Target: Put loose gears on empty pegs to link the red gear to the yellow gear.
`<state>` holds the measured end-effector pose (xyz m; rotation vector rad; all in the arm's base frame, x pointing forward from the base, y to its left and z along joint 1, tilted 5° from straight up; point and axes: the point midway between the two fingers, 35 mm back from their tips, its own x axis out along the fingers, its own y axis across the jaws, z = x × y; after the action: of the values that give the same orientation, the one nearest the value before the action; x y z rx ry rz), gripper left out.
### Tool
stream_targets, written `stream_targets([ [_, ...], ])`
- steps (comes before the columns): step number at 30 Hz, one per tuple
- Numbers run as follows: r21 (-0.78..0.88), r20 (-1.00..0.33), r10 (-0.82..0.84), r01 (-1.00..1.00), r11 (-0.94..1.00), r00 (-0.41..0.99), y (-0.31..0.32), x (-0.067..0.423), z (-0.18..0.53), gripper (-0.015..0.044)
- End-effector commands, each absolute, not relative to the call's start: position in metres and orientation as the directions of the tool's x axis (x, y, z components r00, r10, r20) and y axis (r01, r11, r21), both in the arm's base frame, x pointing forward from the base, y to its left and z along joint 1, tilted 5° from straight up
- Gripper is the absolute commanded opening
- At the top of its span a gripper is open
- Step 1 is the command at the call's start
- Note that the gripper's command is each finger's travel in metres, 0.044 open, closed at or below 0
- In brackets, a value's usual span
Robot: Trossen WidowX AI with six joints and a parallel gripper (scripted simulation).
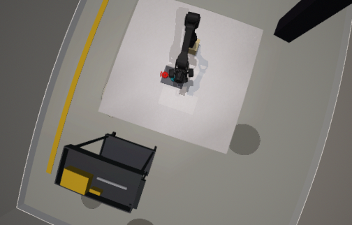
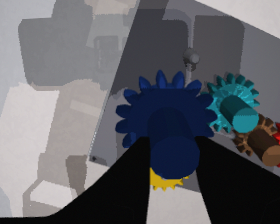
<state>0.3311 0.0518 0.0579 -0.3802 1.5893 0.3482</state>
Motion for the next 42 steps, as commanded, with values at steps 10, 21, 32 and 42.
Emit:
stream_targets([
  [10, -0.014, -0.998, -0.038, -0.448, 0.894, -0.045, 0.034, 0.319, 0.045, 0.0],
  [21, -0.015, -0.998, -0.04, -0.448, 0.894, -0.046, 0.021, 0.307, 0.035, 0.0],
  [32, -0.02, -0.998, -0.04, -0.368, 0.93, -0.046, 0.02, 0.307, 0.036, 0.0],
  [42, -0.035, -0.998, -0.04, -0.092, 0.995, -0.046, 0.021, 0.306, 0.036, 0.0],
])
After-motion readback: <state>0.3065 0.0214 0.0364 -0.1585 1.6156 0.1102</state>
